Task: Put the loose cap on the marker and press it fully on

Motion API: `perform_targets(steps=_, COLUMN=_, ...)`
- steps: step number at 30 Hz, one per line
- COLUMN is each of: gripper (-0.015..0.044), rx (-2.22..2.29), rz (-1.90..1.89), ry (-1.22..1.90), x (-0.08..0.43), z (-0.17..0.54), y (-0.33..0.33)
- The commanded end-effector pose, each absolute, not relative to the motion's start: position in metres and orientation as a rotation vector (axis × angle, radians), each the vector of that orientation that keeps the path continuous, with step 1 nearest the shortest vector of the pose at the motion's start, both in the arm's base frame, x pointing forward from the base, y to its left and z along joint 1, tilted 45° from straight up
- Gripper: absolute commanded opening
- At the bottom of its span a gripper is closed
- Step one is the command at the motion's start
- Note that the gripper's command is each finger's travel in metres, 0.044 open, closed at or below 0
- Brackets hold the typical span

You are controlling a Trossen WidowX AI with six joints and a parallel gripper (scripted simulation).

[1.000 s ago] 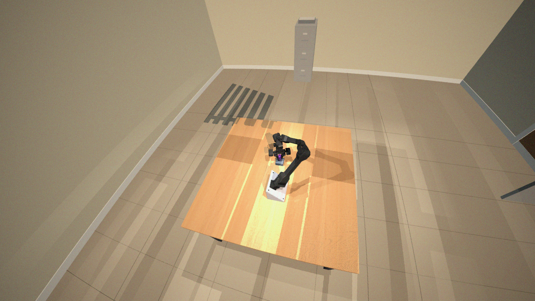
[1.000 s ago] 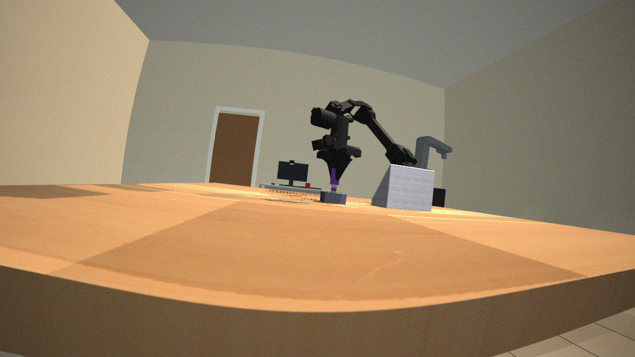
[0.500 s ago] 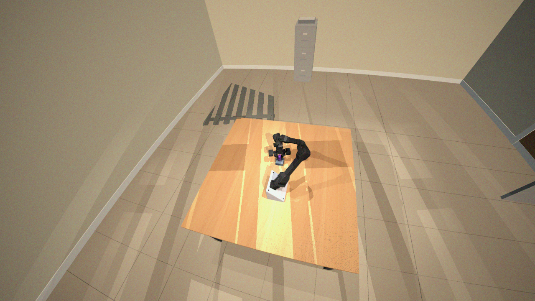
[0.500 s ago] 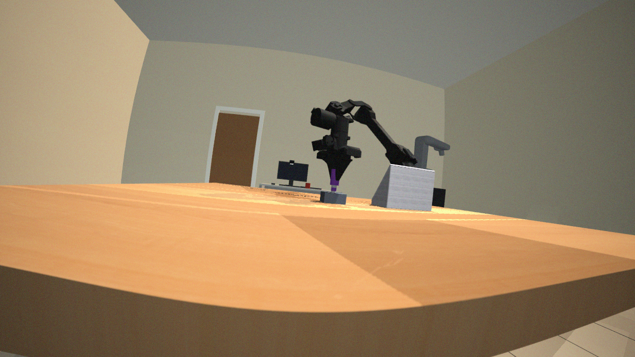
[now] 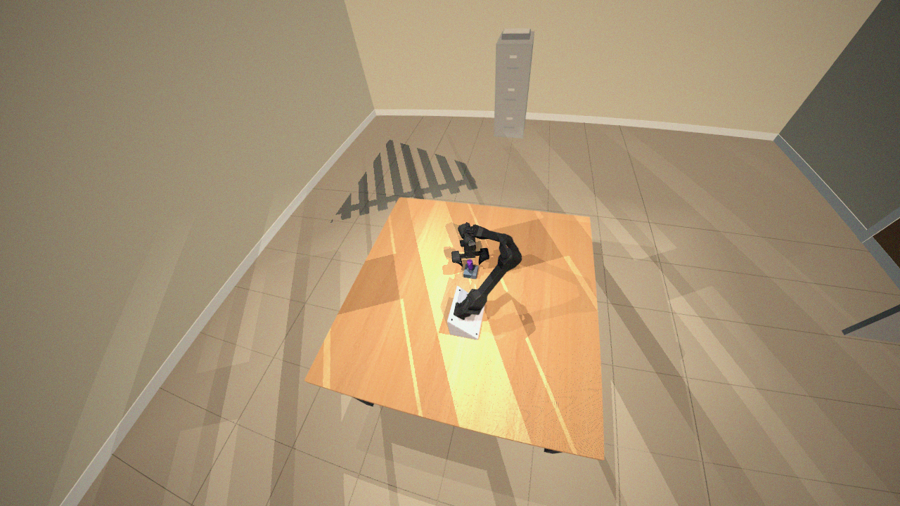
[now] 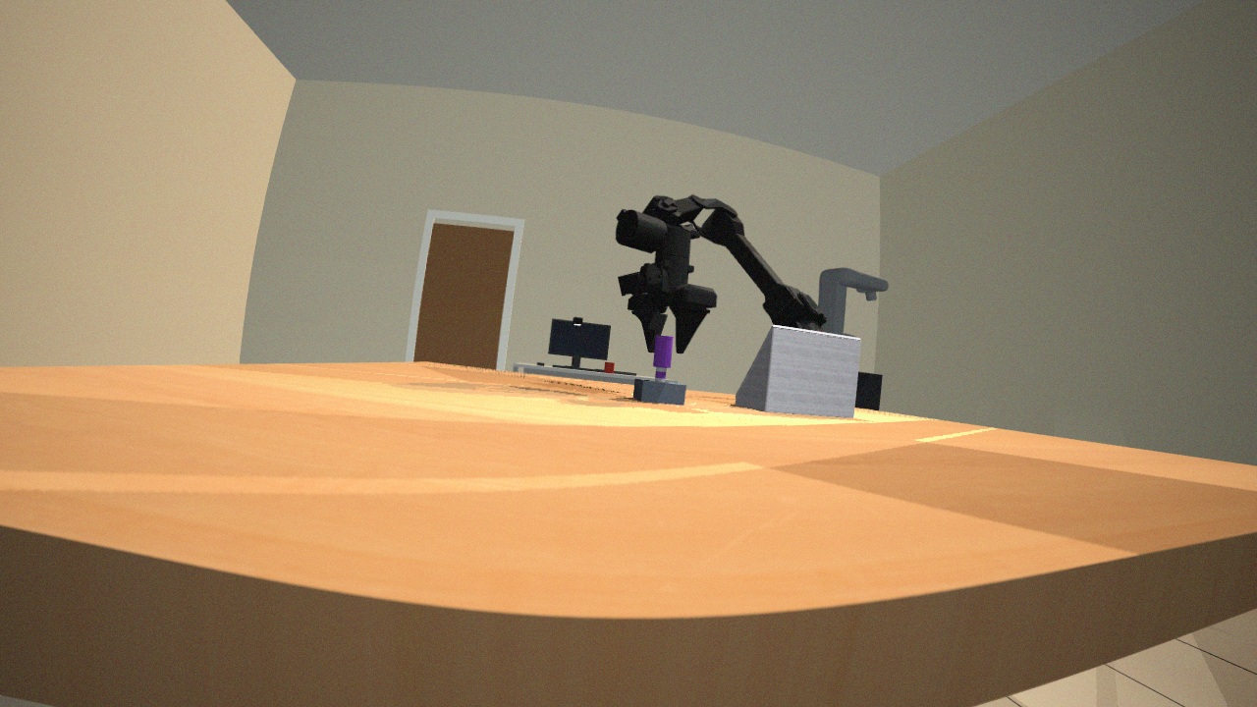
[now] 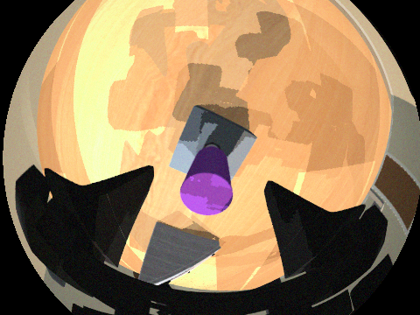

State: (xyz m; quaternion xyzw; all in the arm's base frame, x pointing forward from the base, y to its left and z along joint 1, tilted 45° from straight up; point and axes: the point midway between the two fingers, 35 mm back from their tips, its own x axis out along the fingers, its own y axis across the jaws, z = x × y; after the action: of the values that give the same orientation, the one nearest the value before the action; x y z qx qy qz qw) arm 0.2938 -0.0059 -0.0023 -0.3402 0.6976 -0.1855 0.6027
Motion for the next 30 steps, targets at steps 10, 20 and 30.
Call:
perform_targets(steps=10, gripper=0.0414, rx=-0.768, rz=-0.435, ry=1.593, x=0.297, z=0.044, y=0.042)
perform_targets(steps=20, gripper=0.0151, rx=-0.56, rz=-0.642, ry=1.49, x=0.299, z=0.034, y=0.038)
perform_targets(steps=30, gripper=0.0, rx=-0.56, rz=-0.642, ry=1.49, x=0.299, z=0.034, y=0.038)
